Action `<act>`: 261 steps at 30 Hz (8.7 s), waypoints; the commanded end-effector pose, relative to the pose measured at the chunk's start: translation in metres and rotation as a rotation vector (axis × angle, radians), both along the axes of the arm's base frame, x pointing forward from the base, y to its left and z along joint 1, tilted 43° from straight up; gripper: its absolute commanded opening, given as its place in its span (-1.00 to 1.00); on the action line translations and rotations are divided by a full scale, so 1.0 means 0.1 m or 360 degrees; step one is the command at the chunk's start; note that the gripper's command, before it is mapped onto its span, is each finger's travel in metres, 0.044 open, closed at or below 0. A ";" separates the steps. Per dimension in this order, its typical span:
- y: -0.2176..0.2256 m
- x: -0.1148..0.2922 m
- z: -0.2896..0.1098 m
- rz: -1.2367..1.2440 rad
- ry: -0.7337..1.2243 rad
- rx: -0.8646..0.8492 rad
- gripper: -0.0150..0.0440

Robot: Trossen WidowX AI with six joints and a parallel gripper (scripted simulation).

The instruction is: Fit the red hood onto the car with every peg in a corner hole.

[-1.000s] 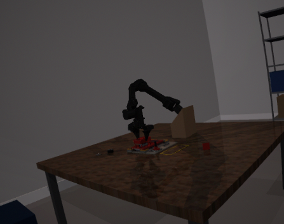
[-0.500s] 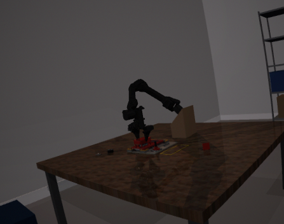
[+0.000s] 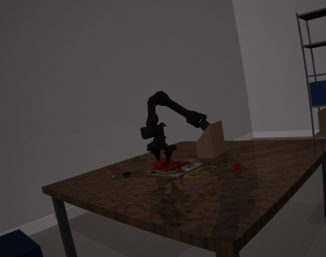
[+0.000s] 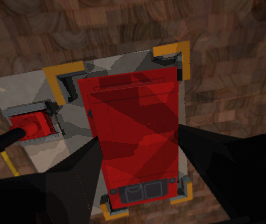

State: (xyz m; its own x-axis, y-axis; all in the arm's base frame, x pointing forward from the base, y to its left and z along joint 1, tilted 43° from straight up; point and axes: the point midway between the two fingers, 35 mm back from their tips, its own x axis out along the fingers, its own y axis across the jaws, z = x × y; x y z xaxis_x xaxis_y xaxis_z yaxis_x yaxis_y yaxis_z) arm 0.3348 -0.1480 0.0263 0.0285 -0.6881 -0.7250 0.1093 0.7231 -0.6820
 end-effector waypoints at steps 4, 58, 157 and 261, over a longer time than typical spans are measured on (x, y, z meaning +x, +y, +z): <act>-0.02 0.00 -0.03 0.0003 0.0004 0.0003 -0.49; -0.01 -0.01 0.05 0.0101 0.0042 0.0068 -0.49; 0.00 -0.07 0.03 0.0112 0.0036 0.0020 -0.49; 0.42 -0.05 0.46 0.0064 0.0073 0.0001 1.00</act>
State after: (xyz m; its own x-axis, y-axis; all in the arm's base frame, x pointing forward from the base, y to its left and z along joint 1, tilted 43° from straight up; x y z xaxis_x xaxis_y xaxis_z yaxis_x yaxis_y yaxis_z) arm 0.3311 -0.1152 0.0571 0.0328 -0.6772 -0.7351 0.0407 0.7358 -0.6760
